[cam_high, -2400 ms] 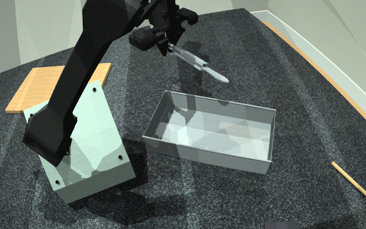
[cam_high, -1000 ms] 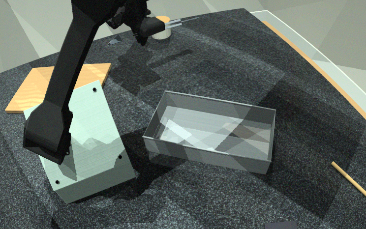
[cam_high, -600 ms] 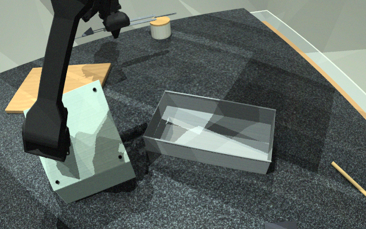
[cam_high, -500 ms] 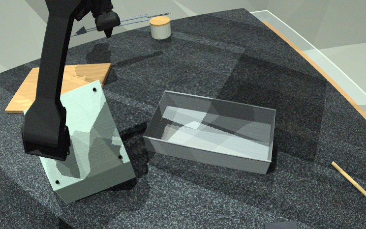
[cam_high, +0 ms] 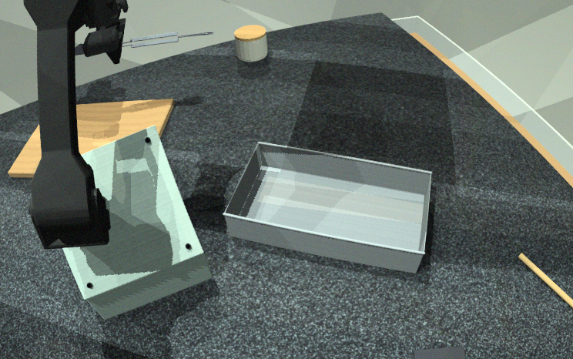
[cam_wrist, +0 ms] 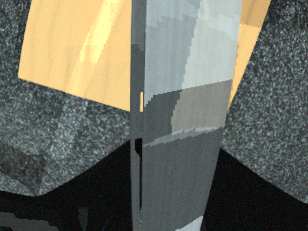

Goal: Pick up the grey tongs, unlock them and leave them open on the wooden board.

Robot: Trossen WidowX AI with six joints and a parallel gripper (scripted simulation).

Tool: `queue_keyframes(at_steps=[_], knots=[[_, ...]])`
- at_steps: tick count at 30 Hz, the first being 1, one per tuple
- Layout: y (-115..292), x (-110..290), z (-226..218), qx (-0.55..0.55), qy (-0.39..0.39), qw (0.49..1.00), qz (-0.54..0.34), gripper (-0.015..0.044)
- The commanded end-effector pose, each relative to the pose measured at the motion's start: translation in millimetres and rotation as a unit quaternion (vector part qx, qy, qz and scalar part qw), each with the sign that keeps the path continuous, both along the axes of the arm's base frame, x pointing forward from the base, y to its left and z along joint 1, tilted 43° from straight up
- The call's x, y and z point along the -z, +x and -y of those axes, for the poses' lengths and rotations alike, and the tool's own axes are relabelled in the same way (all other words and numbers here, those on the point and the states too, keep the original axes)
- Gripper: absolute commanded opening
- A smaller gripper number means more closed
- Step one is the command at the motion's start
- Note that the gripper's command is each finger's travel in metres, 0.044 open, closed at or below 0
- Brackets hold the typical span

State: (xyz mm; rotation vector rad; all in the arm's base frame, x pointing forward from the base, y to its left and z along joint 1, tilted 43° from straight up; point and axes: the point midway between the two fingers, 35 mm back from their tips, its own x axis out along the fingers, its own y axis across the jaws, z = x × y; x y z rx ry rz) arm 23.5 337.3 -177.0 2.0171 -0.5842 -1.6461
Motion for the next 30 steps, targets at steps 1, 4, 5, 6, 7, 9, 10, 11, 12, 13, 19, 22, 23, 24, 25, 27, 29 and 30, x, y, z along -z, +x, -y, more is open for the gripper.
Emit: queue_keyframes(at_steps=[1,4,5,6,7,9,10,11,12,13,19,22,23,24,25,27,29,30], knots=[[-26,8,0,0.023,0.005,1.000,0.015,-0.0150],[-48,15,3,0.042,0.007,0.999,0.029,-0.0150],[-55,17,5,0.049,0.008,0.998,0.034,-0.0150],[-62,19,6,0.055,0.008,0.998,0.039,-0.0150],[-69,21,8,0.061,0.008,0.997,0.043,-0.0150],[-83,25,11,0.074,0.009,0.996,0.054,-0.0150],[-90,27,13,0.081,0.009,0.995,0.059,-0.0150],[-96,30,15,0.087,0.009,0.994,0.064,-0.0150],[-103,32,18,0.093,0.010,0.993,0.069,-0.0150],[-110,34,20,0.099,0.010,0.992,0.075,-0.0150],[-120,37,24,0.108,0.010,0.991,0.083,-0.0150],[-120,37,24,0.108,0.010,0.991,0.083,-0.0150],[-120,37,24,0.108,0.010,0.991,0.083,-0.0150],[-120,37,24,0.110,0.009,0.991,0.081,-0.0150],[-120,37,24,0.114,0.009,0.990,0.077,-0.0150],[-119,37,24,0.127,0.009,0.990,0.064,-0.0150],[-119,38,23,0.146,0.008,0.988,0.043,-0.0150],[-119,38,23,0.157,0.008,0.987,0.031,-0.0150]])
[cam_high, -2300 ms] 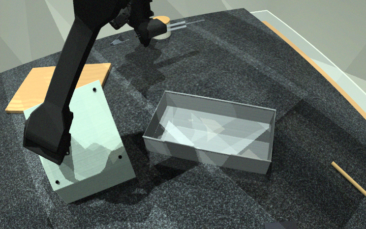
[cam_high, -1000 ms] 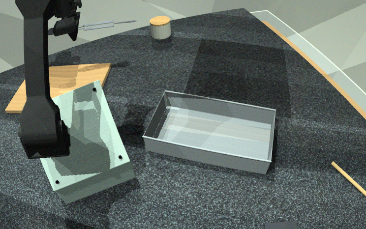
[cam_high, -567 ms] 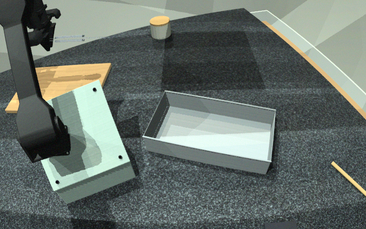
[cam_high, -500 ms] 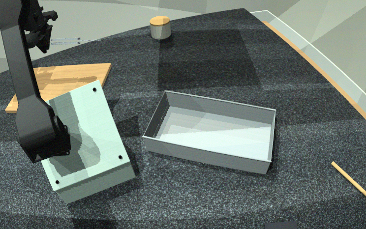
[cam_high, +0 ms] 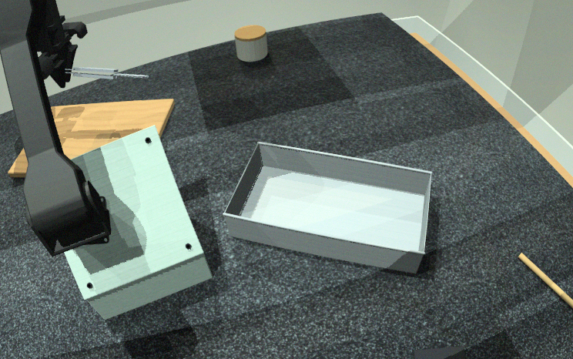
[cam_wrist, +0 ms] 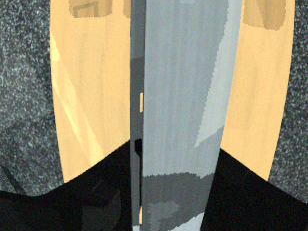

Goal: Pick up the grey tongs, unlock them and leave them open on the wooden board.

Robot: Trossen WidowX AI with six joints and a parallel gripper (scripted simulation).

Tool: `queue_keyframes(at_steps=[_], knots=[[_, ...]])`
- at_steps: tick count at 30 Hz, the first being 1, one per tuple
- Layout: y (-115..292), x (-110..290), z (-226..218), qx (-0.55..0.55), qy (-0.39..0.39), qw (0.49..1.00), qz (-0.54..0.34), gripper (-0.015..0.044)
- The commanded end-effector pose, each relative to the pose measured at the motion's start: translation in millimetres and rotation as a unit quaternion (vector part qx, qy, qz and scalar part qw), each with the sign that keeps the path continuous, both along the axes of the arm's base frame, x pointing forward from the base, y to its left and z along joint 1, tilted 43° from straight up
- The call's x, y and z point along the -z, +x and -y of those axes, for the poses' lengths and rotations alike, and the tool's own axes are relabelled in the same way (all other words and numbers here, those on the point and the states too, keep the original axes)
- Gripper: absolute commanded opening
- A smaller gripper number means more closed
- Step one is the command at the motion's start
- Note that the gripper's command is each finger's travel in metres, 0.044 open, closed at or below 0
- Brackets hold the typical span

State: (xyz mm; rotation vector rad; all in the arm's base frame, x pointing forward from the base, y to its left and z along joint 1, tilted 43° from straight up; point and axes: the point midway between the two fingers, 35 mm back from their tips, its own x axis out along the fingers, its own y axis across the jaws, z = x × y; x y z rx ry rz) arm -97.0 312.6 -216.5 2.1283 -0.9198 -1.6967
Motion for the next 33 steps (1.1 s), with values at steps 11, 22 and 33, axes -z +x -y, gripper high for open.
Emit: queue_keyframes(at_steps=[11,22,33], knots=[[3,-7,-9,0.135,0.041,0.977,-0.157,-0.0150],[10,-24,-21,0.228,0.097,0.925,-0.287,-0.0150],[24,-54,-32,0.298,0.168,0.848,-0.405,-0.0150]])
